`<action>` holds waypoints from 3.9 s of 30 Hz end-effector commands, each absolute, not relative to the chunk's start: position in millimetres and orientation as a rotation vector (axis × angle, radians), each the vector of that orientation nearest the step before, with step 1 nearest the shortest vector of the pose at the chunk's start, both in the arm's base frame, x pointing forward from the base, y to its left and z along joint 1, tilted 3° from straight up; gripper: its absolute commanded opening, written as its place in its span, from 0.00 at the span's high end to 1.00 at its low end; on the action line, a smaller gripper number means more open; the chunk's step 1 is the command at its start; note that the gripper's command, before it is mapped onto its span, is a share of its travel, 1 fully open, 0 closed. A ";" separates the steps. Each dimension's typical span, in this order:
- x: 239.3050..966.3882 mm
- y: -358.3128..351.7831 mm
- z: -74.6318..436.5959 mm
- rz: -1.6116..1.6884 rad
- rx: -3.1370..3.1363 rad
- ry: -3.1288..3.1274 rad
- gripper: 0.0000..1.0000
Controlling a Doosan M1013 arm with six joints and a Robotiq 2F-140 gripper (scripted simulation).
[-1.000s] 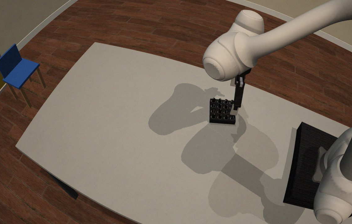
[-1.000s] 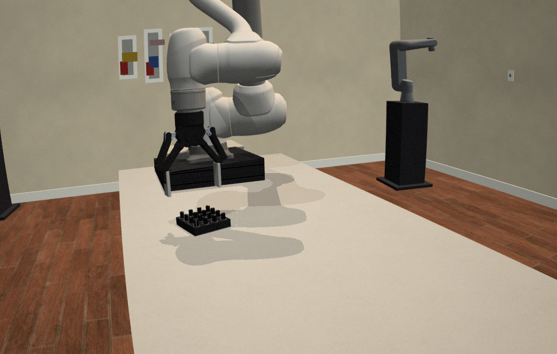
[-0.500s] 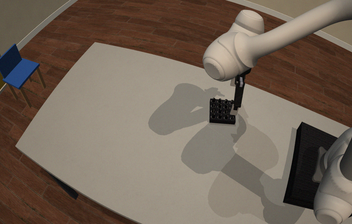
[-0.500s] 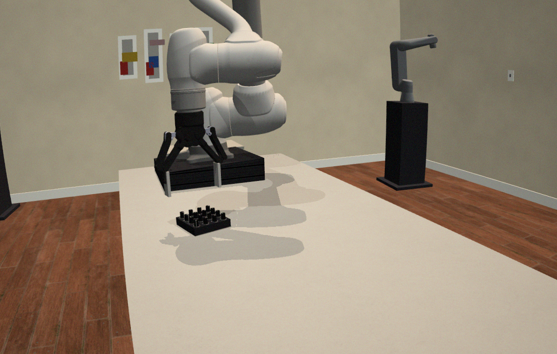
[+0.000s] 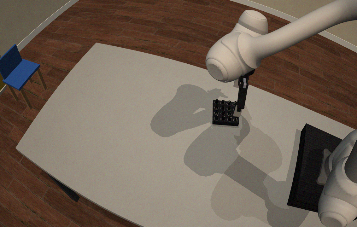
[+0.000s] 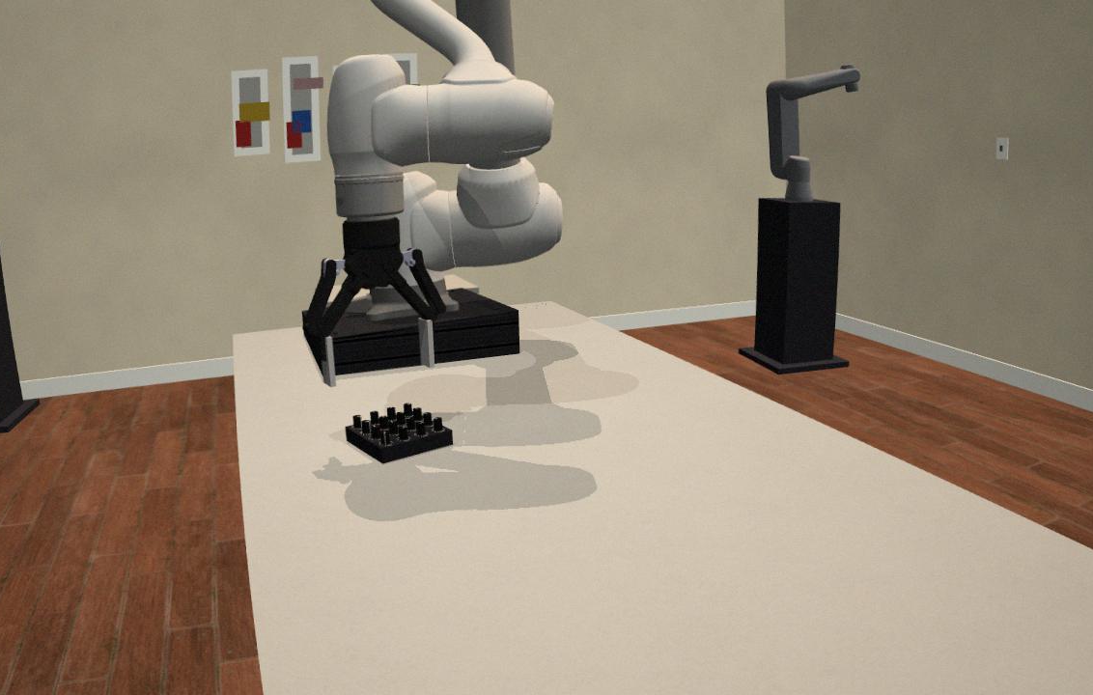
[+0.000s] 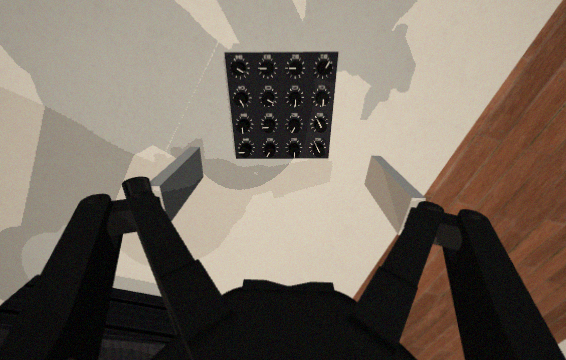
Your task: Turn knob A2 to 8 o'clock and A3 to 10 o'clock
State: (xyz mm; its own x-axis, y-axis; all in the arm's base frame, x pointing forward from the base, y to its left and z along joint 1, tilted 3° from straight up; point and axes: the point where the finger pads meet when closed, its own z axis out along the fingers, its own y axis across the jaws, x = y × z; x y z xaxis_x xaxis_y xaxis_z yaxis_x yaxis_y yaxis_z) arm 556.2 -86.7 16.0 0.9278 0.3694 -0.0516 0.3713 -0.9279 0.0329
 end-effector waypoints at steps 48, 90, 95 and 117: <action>556.2 -86.7 16.1 -0.069 3.043 0.585 0.00; 509.8 -108.3 18.9 -0.069 3.043 0.585 0.00; 508.4 -109.0 18.9 -0.069 3.043 0.585 0.00; 507.8 -109.2 19.0 -0.069 3.043 0.585 0.00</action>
